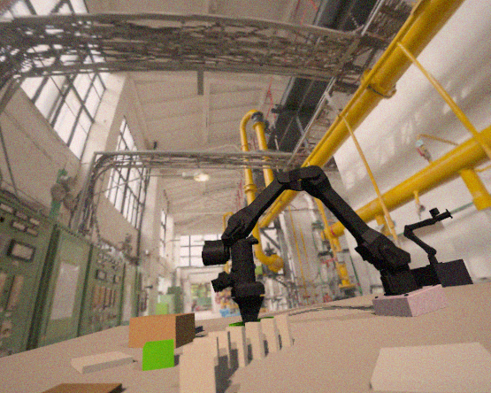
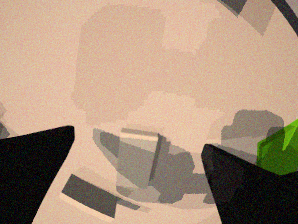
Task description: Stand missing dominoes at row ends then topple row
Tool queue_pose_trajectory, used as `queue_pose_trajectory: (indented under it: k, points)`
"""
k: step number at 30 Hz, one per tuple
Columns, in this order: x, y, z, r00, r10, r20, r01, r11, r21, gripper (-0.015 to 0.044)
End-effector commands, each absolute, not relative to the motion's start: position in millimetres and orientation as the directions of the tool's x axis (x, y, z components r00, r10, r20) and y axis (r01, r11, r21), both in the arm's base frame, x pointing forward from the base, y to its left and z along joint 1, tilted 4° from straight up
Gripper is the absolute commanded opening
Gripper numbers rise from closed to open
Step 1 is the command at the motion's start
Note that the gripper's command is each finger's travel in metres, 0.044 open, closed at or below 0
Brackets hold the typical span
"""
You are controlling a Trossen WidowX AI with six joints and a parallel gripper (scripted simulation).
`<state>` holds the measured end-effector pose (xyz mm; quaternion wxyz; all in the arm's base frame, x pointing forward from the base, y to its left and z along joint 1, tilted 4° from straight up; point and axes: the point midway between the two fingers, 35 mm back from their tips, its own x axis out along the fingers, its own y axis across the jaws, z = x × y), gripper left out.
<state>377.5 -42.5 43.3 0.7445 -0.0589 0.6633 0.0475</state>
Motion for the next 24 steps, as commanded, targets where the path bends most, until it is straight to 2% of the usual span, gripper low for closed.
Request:
queue_pose_trajectory:
  k: [1,8,20,21,24]
  points:
    - [376.2,-42.3,32.6,0.106,-0.003,-0.994,-0.146,0.989,-0.019,0.044]
    - [376.4,-42.4,30.1,0.106,-0.003,-0.994,-0.146,0.989,-0.019,0.044]
    - [376.4,-42.4,30.1,0.106,-0.003,-0.994,-0.146,0.989,-0.019,0.0125]
    - [376.4,-42.4,30.1,0.106,-0.003,-0.994,-0.146,0.989,-0.019,0.0107]
    - [376.4,-42.4,30.1,0.106,-0.003,-0.994,-0.146,0.989,-0.019,0.0107]
